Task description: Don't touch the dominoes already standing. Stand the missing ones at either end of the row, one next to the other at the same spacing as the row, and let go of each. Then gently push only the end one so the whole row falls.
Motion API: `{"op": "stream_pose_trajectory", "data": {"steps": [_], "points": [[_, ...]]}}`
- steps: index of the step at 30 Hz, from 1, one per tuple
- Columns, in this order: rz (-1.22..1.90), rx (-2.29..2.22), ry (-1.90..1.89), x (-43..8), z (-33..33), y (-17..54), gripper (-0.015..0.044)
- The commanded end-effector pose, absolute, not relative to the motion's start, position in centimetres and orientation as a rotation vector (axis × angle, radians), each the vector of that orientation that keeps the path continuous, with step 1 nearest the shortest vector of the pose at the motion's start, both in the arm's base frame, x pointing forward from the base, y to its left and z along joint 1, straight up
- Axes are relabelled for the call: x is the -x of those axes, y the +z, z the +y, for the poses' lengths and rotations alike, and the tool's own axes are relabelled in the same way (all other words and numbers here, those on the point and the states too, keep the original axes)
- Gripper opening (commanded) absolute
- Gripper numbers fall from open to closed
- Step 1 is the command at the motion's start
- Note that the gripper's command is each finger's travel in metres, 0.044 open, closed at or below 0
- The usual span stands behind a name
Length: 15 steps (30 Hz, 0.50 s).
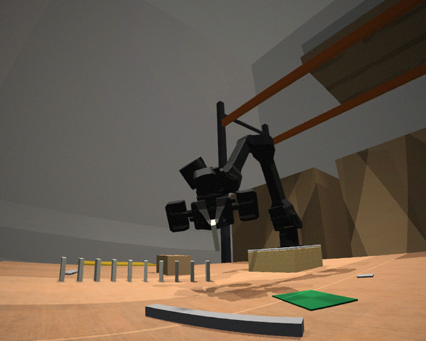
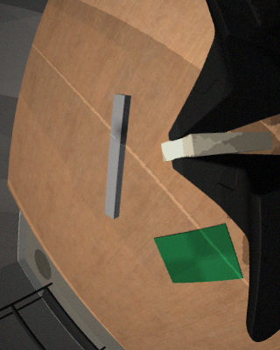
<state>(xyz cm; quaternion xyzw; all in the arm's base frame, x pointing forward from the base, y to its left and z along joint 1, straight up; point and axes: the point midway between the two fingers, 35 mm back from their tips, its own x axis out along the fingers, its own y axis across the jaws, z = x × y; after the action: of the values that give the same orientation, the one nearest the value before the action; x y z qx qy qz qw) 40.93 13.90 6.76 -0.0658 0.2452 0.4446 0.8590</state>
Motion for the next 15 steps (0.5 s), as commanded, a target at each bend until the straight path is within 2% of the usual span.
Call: {"op": "stream_pose_trajectory", "data": {"steps": [1, 15], "points": [[0.444, 0.105, 0.957, -40.3, 13.5, 7.1, 0.0022], [0.229, 0.058, 1.039, -37.0, 12.0, 8.3, 0.0022]]}}
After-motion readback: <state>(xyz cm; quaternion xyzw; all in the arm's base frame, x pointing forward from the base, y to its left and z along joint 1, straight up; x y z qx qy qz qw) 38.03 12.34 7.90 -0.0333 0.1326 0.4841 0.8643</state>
